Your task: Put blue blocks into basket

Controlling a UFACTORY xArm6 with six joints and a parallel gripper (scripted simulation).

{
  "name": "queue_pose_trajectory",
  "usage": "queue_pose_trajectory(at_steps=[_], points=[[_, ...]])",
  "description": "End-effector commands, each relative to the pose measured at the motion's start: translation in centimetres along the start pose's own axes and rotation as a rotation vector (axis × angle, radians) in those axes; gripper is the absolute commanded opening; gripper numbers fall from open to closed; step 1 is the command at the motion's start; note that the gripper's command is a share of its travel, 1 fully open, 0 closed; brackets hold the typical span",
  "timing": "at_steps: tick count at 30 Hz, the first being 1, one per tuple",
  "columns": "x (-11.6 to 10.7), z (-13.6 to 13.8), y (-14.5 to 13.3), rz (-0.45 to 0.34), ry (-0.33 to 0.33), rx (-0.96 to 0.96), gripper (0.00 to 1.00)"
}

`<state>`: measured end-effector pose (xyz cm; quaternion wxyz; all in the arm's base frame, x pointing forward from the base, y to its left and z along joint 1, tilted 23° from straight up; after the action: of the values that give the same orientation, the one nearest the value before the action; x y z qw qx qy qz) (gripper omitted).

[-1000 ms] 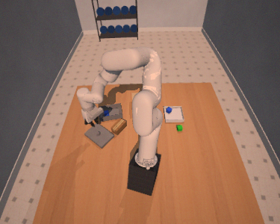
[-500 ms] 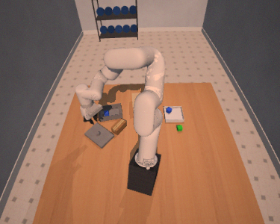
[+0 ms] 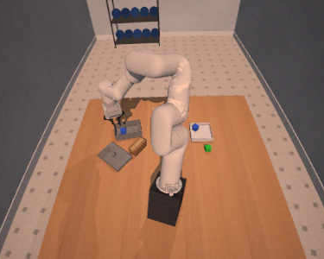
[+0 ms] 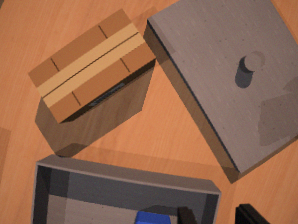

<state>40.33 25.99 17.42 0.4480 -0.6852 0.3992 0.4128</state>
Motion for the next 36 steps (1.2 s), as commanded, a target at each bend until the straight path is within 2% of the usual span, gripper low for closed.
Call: queue_pose_trajectory(at_steps=[1,13,14,36], points=[[0.28,-3.58,-6.1,0.001,0.003,0.167,0.28],[0.29,-3.67,-6.26,0.001,0.003,0.167,0.28],[0.29,-3.67,-6.26,0.001,0.003,0.167,0.65],[0.29,-3.67,-6.26,0.001,0.003,0.167,0.65]])
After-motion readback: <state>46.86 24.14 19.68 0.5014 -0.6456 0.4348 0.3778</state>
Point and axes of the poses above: the point where the finger pads meet when closed, its own x axis out along the fingers, its own z axis across the jaws, y = z × x, the point moved 4 cm from there along -x, back along the fingers, and after that the axes turned 4 degrees about -x, right-handed, at the moved point
